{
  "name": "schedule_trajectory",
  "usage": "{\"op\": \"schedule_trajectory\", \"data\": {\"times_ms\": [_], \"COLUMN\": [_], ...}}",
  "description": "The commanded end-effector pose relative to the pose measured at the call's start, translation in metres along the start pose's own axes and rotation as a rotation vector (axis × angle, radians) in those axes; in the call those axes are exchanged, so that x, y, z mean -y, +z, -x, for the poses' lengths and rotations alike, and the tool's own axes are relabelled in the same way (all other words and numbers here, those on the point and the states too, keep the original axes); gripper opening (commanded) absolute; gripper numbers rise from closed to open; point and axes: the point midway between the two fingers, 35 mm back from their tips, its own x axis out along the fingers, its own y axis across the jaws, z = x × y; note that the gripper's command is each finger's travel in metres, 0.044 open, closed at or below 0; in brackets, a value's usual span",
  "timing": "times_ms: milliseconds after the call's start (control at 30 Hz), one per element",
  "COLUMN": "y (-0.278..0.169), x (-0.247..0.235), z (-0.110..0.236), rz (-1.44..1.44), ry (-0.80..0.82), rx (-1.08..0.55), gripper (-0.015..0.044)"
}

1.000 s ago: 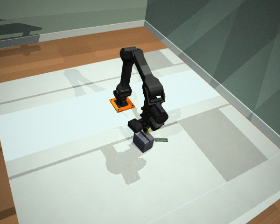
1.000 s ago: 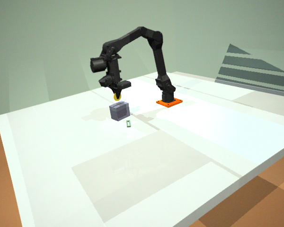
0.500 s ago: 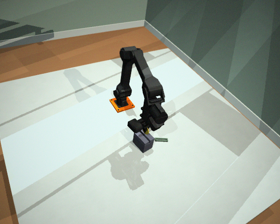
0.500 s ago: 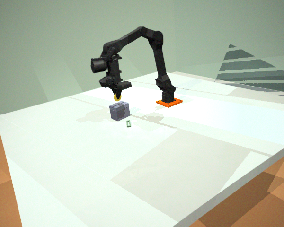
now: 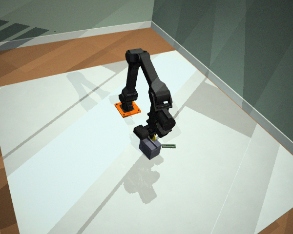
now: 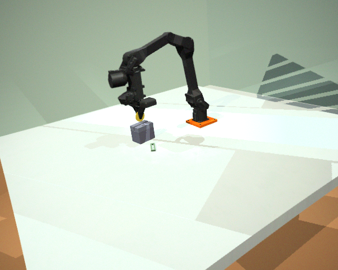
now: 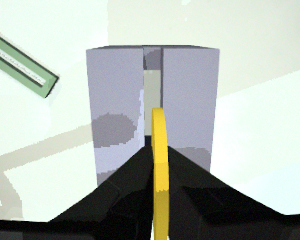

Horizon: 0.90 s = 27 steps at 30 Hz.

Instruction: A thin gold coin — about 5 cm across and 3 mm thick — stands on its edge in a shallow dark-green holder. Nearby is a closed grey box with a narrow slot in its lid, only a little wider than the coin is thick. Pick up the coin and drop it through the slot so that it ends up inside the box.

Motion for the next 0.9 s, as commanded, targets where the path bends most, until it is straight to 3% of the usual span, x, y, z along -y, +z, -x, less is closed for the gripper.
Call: {"op": "schedule_trajectory", "data": {"times_ms": [0,867], "y": [-0.0016,-0.0017], "x": [-0.0004,-0.0004], "z": [-0.0029,-0.0098], "rz": [0.0,0.006], "ry": [0.001,0.002], "rx": [-0.005,-0.005], "gripper": [0.0,0.0]}}
